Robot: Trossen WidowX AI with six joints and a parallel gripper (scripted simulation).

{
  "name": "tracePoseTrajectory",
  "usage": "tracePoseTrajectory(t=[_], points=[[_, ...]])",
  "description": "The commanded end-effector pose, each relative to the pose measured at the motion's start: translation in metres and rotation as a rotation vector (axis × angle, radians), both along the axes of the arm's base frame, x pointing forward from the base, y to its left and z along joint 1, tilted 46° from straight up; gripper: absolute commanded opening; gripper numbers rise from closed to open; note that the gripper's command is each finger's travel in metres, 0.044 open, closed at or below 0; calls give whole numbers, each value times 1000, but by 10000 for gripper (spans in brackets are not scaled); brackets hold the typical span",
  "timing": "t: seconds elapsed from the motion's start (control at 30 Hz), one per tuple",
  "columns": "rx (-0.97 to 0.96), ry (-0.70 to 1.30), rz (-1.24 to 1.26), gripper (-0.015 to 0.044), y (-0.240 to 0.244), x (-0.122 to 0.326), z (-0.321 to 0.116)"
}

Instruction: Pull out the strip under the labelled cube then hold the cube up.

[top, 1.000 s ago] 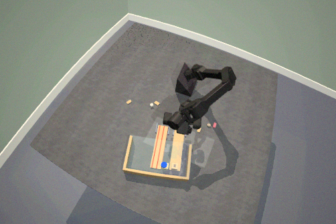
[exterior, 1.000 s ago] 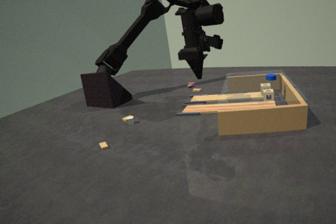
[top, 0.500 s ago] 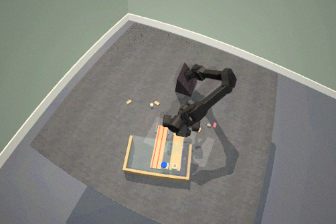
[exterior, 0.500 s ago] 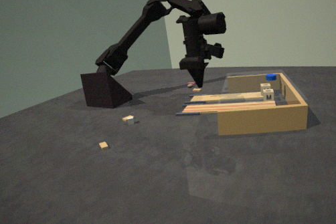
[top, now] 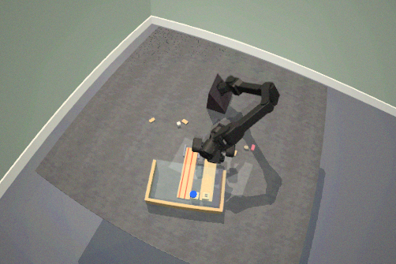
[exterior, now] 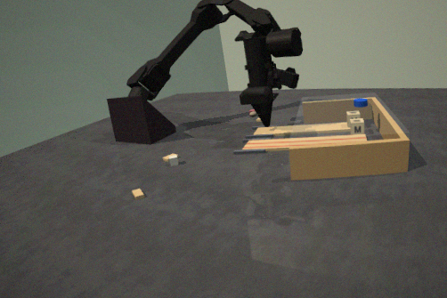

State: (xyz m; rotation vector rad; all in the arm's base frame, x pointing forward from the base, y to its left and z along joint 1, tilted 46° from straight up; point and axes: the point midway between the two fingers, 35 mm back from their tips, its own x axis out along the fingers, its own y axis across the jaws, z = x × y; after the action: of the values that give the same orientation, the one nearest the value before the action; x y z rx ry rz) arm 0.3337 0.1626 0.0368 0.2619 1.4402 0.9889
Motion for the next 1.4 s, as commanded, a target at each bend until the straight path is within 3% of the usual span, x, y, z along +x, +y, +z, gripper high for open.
tracePoseTrajectory(t=[0.0,1.37], points=[[3,6,-4,0,4,-3,-4],[4,6,-4,0,9,-4,-8]])
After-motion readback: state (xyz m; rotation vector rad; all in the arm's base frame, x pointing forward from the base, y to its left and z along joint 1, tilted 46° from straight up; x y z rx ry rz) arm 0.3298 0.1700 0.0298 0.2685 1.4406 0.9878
